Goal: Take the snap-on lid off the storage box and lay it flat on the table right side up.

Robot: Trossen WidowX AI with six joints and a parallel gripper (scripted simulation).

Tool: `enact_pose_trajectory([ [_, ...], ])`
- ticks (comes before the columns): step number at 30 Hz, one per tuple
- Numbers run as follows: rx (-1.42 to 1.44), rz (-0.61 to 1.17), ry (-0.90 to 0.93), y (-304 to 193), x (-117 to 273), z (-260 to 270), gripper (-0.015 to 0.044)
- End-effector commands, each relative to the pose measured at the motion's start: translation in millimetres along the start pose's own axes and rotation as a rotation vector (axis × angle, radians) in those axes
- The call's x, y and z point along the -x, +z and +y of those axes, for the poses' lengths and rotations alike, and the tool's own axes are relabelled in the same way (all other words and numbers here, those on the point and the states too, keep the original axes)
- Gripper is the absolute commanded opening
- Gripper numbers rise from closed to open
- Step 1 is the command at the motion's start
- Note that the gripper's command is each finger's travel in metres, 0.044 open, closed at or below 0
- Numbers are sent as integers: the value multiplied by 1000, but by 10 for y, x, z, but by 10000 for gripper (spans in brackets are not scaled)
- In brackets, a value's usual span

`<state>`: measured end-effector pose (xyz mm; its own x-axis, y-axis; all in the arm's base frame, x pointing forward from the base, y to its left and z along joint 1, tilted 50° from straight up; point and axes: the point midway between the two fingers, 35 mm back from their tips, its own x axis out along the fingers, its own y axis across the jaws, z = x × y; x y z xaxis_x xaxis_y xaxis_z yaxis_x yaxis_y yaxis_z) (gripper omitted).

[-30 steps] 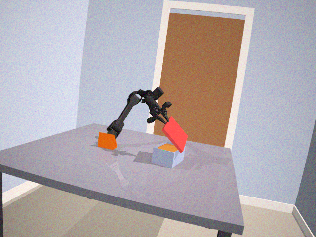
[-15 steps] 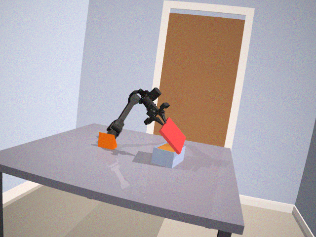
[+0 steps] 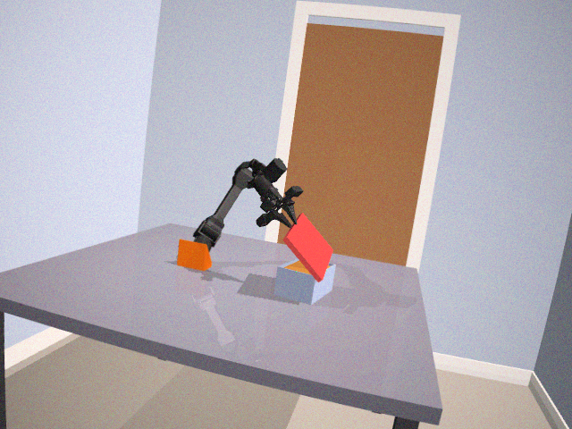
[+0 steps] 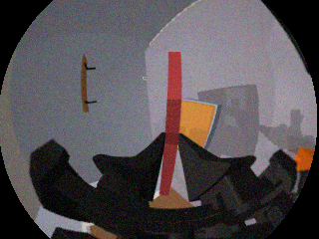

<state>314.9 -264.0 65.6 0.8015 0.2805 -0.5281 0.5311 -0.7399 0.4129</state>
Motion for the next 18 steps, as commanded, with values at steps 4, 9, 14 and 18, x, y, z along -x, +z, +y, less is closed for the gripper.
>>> enact_pose_trajectory([
  [4,6,1,8,157,26,27,0],
  [9,7,1,8,257,32,24,0],
  [14,7,0,8,356,38,21,0],
  [18,8,0,8,436,42,18,0],
])
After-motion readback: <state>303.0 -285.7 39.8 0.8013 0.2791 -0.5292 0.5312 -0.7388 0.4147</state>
